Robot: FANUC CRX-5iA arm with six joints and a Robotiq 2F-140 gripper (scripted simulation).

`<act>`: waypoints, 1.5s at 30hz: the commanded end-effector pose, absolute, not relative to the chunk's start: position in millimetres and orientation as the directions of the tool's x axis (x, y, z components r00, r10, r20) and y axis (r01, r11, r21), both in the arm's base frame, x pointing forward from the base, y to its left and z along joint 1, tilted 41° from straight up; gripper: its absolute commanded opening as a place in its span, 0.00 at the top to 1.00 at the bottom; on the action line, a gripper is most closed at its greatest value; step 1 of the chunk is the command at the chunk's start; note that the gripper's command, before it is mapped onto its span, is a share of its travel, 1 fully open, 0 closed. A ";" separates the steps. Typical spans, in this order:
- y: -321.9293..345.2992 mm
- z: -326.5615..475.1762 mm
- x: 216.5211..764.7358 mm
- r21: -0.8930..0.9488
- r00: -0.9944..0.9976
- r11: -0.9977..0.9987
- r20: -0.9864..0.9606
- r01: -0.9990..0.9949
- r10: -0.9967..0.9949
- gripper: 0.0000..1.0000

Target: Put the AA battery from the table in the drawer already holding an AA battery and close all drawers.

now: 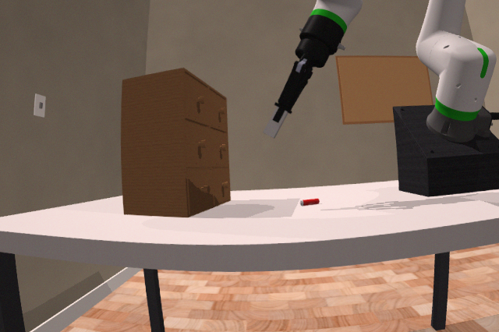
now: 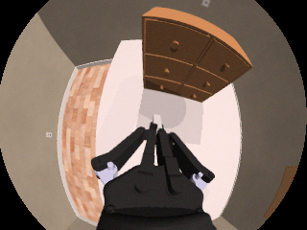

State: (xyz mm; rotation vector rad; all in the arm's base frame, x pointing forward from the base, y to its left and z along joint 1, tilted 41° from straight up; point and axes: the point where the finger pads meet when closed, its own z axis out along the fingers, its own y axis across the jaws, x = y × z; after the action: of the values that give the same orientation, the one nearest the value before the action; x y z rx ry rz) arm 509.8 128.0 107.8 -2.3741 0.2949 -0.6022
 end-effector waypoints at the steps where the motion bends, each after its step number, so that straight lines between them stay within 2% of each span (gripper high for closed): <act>1: 113.7 118.6 491.0 -0.647 0.931 -0.760 0.236 -0.063 -0.278 1.00; 15: 87.7 152.9 450.4 -0.647 0.998 -0.760 -0.036 -0.063 -0.053 1.00; 45: 69.1 148.2 446.1 -0.647 0.997 -0.760 -0.069 -0.063 -0.024 1.00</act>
State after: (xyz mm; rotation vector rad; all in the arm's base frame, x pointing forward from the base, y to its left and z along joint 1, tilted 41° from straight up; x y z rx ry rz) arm 445.8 78.8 153.7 -2.4328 0.0623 0.0739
